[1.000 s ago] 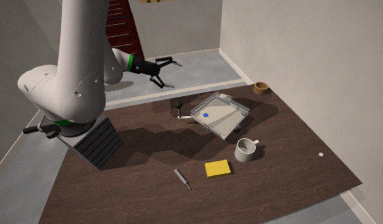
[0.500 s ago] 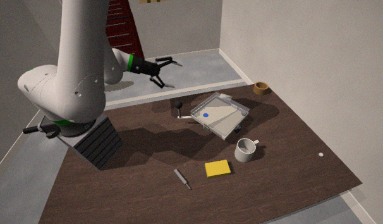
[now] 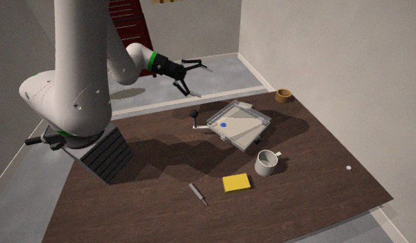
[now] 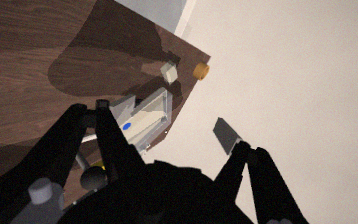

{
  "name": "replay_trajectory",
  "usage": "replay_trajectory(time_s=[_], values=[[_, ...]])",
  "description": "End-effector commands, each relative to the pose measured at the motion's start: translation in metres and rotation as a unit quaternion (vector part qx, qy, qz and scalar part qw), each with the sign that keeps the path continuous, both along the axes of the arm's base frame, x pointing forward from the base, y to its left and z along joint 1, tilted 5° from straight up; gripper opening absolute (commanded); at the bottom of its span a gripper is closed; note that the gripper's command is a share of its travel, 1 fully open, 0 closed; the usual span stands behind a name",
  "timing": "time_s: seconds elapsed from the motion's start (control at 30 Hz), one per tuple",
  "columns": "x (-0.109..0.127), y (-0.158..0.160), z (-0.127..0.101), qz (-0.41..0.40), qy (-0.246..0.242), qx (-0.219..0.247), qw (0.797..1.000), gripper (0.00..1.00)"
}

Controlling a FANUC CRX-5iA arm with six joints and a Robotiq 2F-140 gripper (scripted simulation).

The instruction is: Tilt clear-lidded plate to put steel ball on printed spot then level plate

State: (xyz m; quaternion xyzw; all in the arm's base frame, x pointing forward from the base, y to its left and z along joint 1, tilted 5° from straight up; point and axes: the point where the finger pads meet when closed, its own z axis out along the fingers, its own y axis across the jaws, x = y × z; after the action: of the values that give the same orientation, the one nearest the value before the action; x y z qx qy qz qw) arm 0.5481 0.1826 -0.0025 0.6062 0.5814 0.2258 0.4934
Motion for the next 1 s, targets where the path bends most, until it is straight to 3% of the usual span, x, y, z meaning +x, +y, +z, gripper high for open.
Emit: replay_trajectory(time_s=[0.0, 0.07, 0.13, 0.17, 0.23, 0.27, 0.33, 0.37, 0.43, 0.47, 0.57, 0.6, 0.67, 0.7, 0.77, 0.8, 0.97], values=[[0.013, -0.026, 0.011, -0.037, 0.012, -0.021, 0.999, 1.00], [0.021, -0.078, 0.026, -0.095, 0.044, -0.042, 0.994, 1.00], [0.021, -0.078, 0.026, -0.095, 0.044, -0.042, 0.994, 1.00], [0.020, -0.105, 0.032, -0.125, 0.066, -0.048, 0.989, 1.00], [0.020, -0.105, 0.032, -0.125, 0.066, -0.048, 0.989, 1.00], [0.017, -0.131, 0.036, -0.153, 0.092, -0.051, 0.983, 1.00], [0.017, -0.131, 0.036, -0.153, 0.092, -0.051, 0.983, 1.00], [0.011, -0.156, 0.038, -0.179, 0.122, -0.050, 0.975, 1.00], [0.011, -0.156, 0.038, -0.179, 0.122, -0.050, 0.975, 1.00], [0.002, -0.177, 0.038, -0.201, 0.154, -0.044, 0.966, 1.00], [0.002, -0.177, 0.038, -0.201, 0.154, -0.044, 0.966, 1.00], [-0.009, -0.196, 0.037, -0.219, 0.188, -0.034, 0.957, 1.00], [-0.009, -0.196, 0.037, -0.219, 0.188, -0.034, 0.957, 1.00], [-0.022, -0.210, 0.034, -0.233, 0.222, -0.019, 0.947, 1.00], [-0.022, -0.210, 0.034, -0.233, 0.222, -0.019, 0.947, 1.00], [-0.035, -0.220, 0.031, -0.241, 0.256, -0.001, 0.936, 1.00], [-0.048, -0.226, 0.026, -0.244, 0.289, 0.020, 0.926, 1.00]])
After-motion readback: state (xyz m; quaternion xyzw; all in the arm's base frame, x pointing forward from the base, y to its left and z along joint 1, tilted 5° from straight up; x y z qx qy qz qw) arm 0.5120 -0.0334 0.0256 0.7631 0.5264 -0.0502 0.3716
